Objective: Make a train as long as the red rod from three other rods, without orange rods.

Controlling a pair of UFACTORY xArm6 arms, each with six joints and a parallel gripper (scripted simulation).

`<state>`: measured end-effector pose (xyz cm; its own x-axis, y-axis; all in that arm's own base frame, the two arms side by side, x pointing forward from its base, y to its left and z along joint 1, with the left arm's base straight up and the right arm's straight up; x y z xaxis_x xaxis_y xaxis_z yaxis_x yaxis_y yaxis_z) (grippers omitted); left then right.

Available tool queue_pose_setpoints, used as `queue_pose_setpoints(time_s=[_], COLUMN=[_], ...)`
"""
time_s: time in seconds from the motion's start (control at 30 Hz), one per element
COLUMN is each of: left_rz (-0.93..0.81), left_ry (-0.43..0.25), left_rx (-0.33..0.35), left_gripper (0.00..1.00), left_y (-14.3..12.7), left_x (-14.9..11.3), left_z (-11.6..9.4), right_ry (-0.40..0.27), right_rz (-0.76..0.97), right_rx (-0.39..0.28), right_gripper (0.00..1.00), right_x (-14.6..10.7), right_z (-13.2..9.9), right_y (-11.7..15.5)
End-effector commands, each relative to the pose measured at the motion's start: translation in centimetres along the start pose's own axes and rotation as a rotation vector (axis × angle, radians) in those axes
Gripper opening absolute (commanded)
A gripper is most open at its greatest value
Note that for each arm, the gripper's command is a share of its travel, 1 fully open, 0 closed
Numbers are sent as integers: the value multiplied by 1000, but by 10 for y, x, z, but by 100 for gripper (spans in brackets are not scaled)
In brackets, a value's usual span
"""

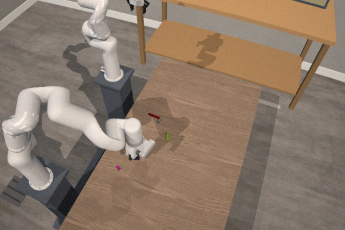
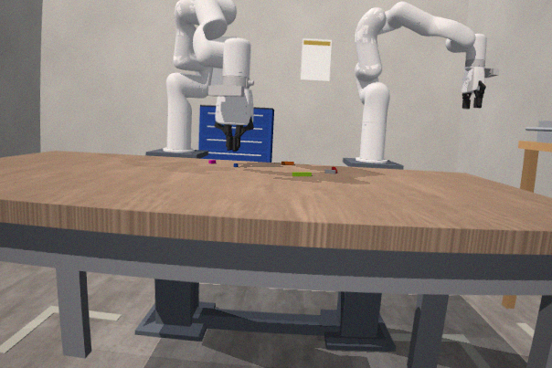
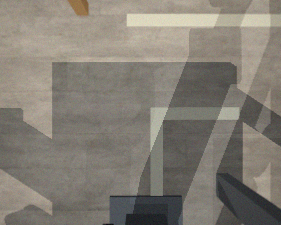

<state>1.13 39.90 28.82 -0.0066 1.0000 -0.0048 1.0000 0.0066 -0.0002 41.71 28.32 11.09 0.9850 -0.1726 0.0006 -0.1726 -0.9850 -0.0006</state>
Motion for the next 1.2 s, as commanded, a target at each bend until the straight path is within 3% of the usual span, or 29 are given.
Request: queue_pose_setpoints(time_s=[0.0, 0.27, 1.17], left_rz=[0, 0, 0], left_ry=[5, 5, 5], left_rx=[0, 0, 0], left_gripper=[100, 100, 100], left_y=[0, 0, 0], left_x=[1, 1, 1], left_z=[-2, -2, -2], right_ry=[3, 3, 3], right_rz=[0, 0, 0], right_rx=[3, 3, 3], right_gripper=[6, 6, 6], right_x=[1, 1, 1], right_z=[16, 31, 32], right_y=[-2, -2, -2])
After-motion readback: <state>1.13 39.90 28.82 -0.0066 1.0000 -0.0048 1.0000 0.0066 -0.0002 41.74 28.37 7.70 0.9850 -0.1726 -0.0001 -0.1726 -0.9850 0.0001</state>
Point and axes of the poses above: on each arm, the point where the finger pads meet when closed, its own z axis out along the fingers, its own y axis across the jaws, x = y × z, the point moved 4 cm from there along -z, back along the fingers, and after that the axes turned 2 degrees about -z, right-handed, at the moved point
